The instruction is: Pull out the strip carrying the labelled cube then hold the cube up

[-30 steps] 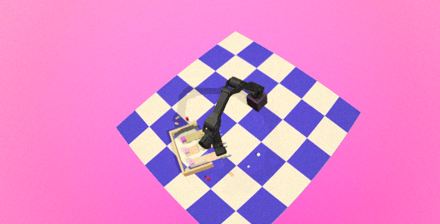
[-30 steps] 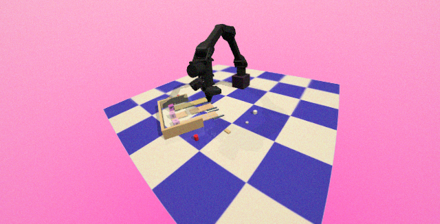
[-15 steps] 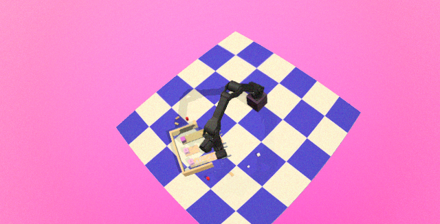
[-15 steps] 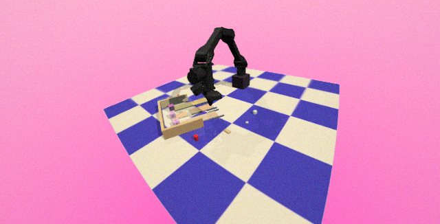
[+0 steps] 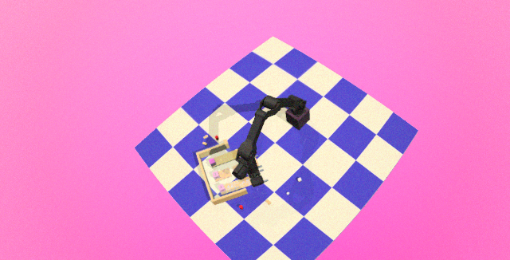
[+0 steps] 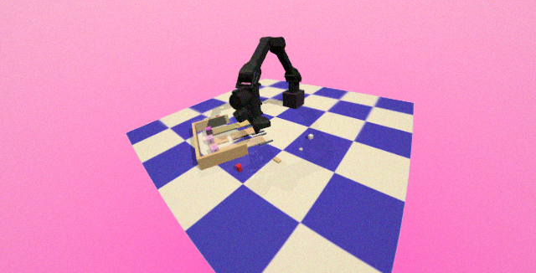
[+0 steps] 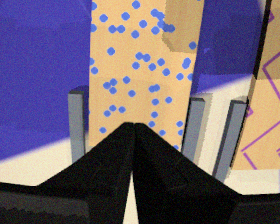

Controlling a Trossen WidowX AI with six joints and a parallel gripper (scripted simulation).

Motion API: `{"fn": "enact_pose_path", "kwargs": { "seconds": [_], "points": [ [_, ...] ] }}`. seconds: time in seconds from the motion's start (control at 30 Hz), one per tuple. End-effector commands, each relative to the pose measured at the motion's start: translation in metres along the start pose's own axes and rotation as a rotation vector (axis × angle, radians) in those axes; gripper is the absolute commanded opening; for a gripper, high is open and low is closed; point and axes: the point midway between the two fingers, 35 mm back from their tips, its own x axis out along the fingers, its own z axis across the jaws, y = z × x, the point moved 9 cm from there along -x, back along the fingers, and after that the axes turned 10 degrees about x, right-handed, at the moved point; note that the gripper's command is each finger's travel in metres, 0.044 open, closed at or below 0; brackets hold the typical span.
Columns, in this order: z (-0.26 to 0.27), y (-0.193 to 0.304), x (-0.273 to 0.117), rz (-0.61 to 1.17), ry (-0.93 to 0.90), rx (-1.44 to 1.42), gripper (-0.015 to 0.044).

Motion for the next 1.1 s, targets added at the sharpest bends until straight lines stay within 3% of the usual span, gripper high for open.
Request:
{"fn": "enact_pose_path", "kwargs": {
  "seconds": [0.0, 0.53, 1.07],
  "points": [
    [-0.001, 0.0, 0.008, 0.003, 0.0, 0.004, 0.0],
    [-0.004, 0.002, 0.034, 0.003, 0.0, 0.004, 0.0],
    [-0.004, 0.002, 0.036, 0.003, 0.0, 0.004, 0.0]
  ]
}}
